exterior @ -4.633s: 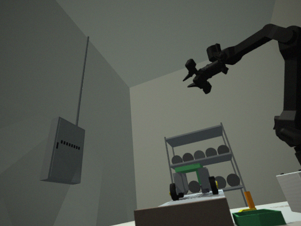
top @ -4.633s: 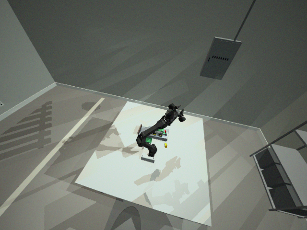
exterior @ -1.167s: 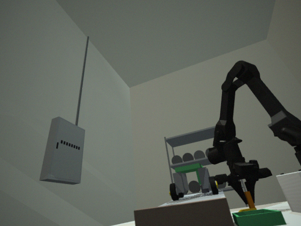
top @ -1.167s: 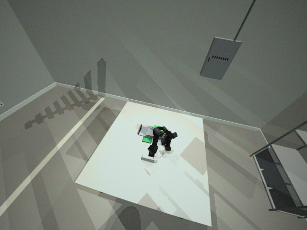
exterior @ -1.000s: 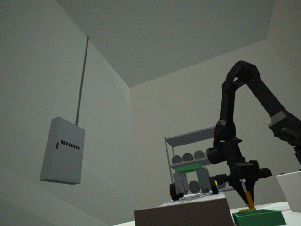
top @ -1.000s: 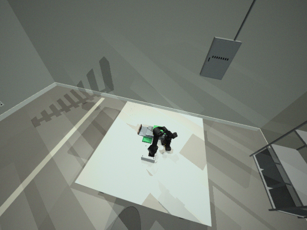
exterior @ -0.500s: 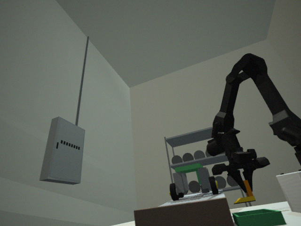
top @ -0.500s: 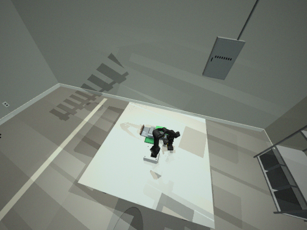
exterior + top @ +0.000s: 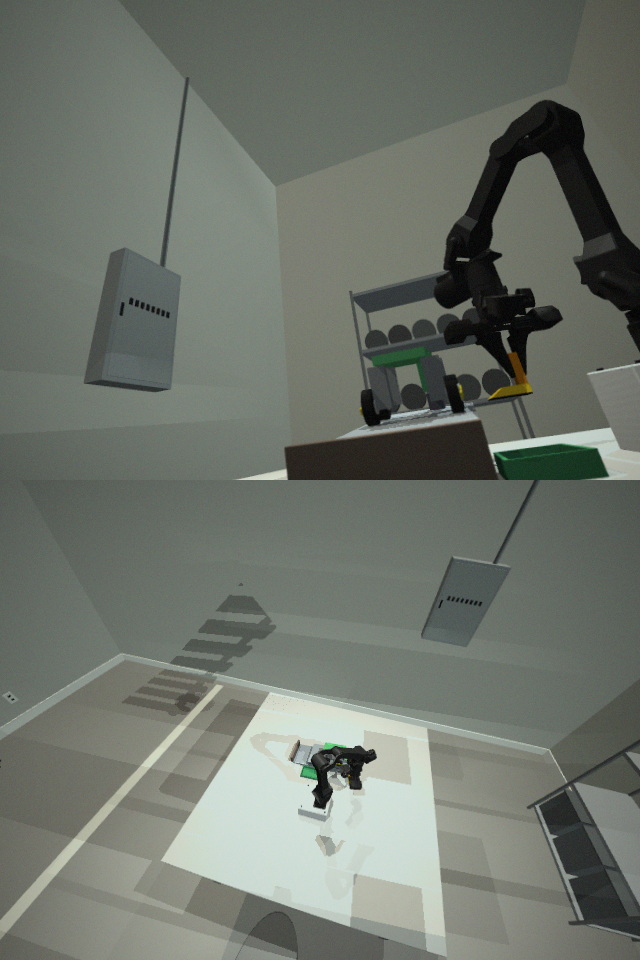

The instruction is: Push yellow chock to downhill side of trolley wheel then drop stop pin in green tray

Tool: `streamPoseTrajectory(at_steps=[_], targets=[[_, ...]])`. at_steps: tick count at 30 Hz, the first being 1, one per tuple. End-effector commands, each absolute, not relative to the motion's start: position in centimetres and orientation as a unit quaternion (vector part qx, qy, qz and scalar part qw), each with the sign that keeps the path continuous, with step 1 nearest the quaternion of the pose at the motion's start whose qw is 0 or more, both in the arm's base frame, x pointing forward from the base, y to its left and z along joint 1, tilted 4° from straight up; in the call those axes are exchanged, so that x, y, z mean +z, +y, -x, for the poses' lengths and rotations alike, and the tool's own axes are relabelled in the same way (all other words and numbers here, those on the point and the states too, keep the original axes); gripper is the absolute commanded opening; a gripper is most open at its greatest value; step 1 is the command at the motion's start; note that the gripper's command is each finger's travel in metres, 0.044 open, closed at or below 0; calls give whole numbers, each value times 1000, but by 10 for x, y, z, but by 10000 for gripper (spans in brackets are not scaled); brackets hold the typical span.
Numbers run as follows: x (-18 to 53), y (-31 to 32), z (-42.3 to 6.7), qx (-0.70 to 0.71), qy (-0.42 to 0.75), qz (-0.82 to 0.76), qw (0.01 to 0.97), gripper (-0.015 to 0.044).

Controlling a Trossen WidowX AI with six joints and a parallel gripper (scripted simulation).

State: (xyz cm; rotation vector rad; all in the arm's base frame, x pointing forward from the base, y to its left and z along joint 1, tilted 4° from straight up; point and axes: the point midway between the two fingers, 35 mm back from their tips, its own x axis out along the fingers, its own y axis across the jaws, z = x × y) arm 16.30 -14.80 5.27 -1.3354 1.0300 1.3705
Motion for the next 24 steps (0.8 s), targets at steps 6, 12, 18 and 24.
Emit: streamPoseTrajectory(at_steps=[6, 12, 18, 24], targets=[[81, -153, -164, 555, 421, 549, 462, 0], [98, -156, -165, 555, 421, 549, 462, 0], [114, -161, -167, 555, 421, 549, 462, 0], [117, -161, -168, 555, 421, 549, 462, 0]])
